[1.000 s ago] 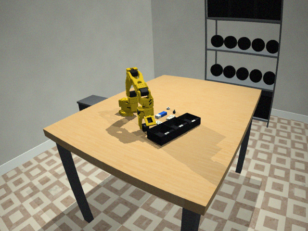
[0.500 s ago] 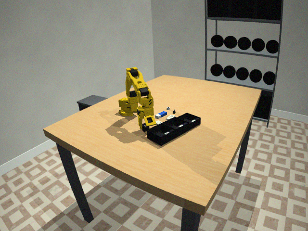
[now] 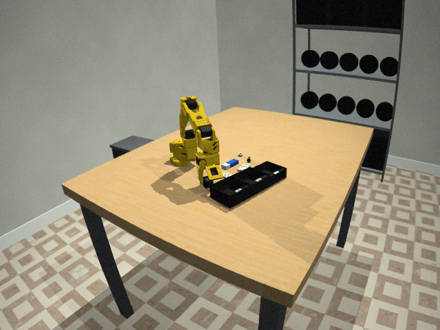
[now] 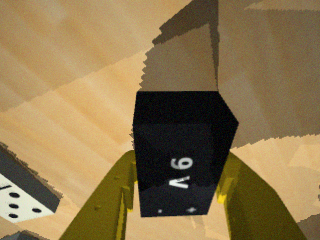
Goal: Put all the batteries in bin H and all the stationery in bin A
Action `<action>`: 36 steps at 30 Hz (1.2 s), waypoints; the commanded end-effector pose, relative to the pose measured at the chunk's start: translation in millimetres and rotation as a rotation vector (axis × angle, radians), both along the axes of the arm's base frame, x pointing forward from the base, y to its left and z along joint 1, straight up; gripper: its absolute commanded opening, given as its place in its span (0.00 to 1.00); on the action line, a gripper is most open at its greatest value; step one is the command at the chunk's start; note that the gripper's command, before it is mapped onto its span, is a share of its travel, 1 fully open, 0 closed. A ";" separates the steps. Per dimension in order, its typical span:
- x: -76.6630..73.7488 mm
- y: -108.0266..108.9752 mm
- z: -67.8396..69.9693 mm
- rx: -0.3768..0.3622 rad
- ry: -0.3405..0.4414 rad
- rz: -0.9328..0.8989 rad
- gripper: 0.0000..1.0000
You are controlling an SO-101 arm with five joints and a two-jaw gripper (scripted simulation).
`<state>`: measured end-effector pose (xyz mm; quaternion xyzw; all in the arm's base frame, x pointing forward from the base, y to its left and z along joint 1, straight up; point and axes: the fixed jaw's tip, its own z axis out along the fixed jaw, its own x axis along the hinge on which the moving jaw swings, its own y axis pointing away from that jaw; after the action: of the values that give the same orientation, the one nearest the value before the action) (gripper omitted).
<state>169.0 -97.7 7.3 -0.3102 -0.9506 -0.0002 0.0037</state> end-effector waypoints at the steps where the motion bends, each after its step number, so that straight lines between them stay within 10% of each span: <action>1: 1.6 -2.5 1.8 -0.010 -0.018 -0.002 0.00; 18: 1.9 -2.9 4.6 -0.010 -0.018 -0.002 0.00; 36: 0.2 -5.8 45.6 -0.010 -0.018 -0.002 0.00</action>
<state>161.7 -96.2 31.4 -0.3097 -0.9502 -0.0085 0.0338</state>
